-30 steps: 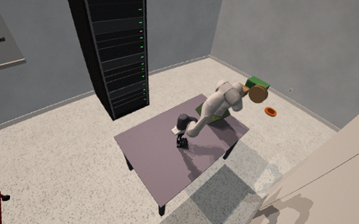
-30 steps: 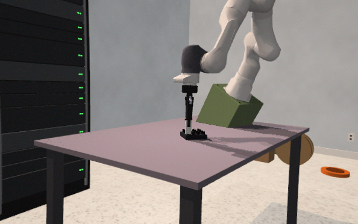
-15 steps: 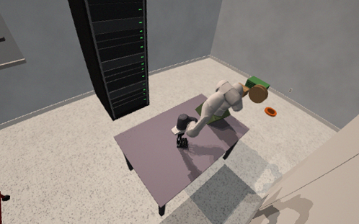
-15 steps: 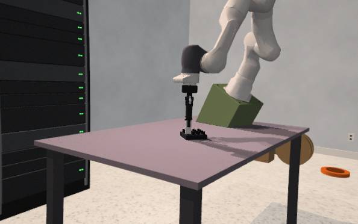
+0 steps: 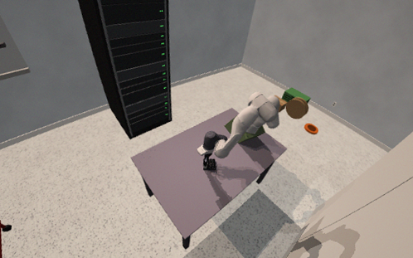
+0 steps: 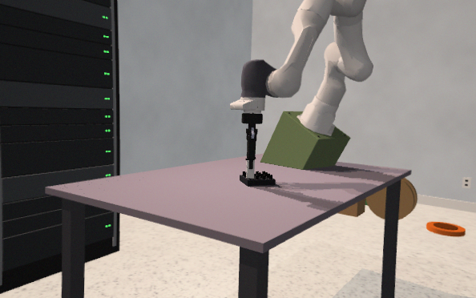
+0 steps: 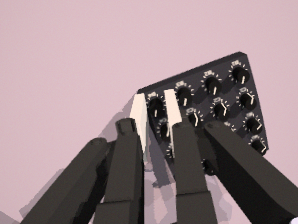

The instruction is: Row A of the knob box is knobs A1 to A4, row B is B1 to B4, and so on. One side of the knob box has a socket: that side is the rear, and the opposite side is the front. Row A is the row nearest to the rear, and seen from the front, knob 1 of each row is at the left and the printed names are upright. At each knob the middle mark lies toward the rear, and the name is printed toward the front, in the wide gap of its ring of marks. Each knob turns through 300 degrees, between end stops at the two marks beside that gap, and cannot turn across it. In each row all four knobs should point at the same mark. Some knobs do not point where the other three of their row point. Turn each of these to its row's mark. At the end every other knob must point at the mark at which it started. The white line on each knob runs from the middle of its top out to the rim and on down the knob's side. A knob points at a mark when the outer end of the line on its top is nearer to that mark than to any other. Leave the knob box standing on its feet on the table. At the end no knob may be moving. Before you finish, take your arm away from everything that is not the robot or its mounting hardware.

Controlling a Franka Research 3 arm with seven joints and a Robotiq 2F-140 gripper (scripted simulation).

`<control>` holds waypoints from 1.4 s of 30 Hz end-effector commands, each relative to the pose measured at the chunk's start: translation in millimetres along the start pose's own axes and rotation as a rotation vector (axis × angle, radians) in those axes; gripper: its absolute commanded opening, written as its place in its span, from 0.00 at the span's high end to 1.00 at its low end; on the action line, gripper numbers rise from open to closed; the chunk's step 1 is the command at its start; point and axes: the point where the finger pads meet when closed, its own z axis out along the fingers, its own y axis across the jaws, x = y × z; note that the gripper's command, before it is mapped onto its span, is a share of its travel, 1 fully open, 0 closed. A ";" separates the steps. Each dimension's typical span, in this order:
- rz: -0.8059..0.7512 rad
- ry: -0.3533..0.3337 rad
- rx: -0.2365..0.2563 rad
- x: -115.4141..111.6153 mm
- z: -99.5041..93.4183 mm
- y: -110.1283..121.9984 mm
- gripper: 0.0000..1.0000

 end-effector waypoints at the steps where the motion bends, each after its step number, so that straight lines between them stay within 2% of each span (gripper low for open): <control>1: 0.006 -0.001 0.000 0.0 -2.4 -0.4 0.88; 12: 0.006 -0.001 0.000 0.0 -29.8 -0.4 0.88; 18: 0.006 -0.001 0.000 0.0 -36.6 -0.4 0.88; 33: 0.006 -0.001 0.000 0.0 -38.0 -0.4 0.88; 34: 0.006 -0.001 0.000 0.0 -38.0 -0.4 0.00; 38: 0.006 -0.001 0.000 0.0 -41.2 -0.4 0.00; 42: 0.006 -0.001 0.000 0.0 -52.9 -0.4 0.00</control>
